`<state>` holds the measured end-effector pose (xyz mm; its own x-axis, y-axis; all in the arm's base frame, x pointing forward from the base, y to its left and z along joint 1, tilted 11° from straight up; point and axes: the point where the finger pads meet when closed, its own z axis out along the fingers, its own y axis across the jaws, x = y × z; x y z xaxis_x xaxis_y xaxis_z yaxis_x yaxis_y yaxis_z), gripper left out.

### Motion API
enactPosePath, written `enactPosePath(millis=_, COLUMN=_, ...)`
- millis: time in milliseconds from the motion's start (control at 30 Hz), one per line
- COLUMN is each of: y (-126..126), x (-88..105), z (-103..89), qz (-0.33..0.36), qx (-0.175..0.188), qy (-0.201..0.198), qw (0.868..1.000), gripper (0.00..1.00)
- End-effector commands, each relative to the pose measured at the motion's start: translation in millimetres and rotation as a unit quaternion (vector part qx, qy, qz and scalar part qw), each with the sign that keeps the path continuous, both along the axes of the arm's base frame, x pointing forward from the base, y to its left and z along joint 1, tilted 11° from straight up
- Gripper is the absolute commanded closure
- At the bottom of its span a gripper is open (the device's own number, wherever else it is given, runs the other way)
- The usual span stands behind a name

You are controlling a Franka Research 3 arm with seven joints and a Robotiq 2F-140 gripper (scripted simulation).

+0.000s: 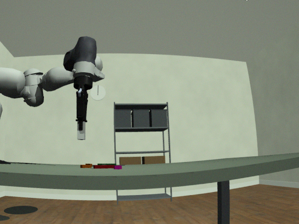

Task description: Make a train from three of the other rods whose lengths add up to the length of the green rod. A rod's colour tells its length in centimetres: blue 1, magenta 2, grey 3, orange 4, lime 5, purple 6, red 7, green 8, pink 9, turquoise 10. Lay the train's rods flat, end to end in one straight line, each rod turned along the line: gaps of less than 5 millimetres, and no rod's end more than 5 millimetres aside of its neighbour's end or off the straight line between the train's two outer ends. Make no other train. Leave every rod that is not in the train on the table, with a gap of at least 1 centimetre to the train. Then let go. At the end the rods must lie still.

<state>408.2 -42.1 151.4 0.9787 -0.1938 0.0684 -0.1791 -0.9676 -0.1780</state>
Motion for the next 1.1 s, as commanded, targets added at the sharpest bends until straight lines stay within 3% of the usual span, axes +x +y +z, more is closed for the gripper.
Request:
enactPosePath(millis=0, y=-0.6, x=-7.0, z=-0.5, qz=0.070, qx=-0.012, qy=-0.016, qw=0.997, gripper=0.97)
enactPosePath(millis=567, y=0.0, x=-6.6, z=-4.2, qz=0.070, qx=-0.011, qy=-0.016, qw=0.997, gripper=0.97)
enactPosePath(millis=1067, y=7.5, x=-1.3, z=-51.6, qz=0.070, qx=-0.011, qy=-0.016, qw=0.997, gripper=0.97)
